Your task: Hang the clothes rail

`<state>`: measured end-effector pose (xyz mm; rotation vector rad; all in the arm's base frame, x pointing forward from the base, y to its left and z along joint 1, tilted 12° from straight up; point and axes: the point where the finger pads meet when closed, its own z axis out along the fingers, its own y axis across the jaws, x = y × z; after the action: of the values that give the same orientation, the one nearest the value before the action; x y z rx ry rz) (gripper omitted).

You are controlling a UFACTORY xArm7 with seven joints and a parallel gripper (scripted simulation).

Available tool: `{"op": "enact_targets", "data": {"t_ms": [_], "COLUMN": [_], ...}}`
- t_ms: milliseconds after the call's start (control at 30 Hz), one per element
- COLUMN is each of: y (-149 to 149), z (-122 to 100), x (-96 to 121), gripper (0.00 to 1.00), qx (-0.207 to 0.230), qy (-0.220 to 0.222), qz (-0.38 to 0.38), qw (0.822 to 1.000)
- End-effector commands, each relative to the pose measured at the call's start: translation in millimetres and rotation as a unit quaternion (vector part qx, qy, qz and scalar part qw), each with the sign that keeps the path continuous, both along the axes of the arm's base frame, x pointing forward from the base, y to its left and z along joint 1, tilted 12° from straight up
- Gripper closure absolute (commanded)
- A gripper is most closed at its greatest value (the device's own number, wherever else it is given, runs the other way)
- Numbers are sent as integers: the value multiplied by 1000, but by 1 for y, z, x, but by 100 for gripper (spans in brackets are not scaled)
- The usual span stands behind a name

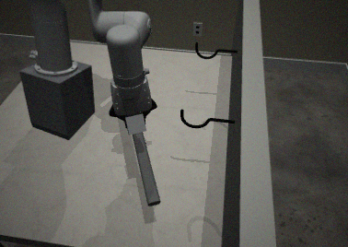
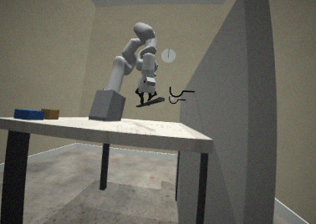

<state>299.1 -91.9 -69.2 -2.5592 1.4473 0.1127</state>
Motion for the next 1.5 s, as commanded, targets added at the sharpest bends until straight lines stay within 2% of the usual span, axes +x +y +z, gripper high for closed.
{"op": "enact_targets", "data": {"t_ms": [0,1467], "y": [-2,-16], "z": [6,71], "x": [1,-1], "gripper": [100,100], "qx": [-1,-1], "qy": [0,0], "qz": [0,0], "qw": [1000,1000]}}
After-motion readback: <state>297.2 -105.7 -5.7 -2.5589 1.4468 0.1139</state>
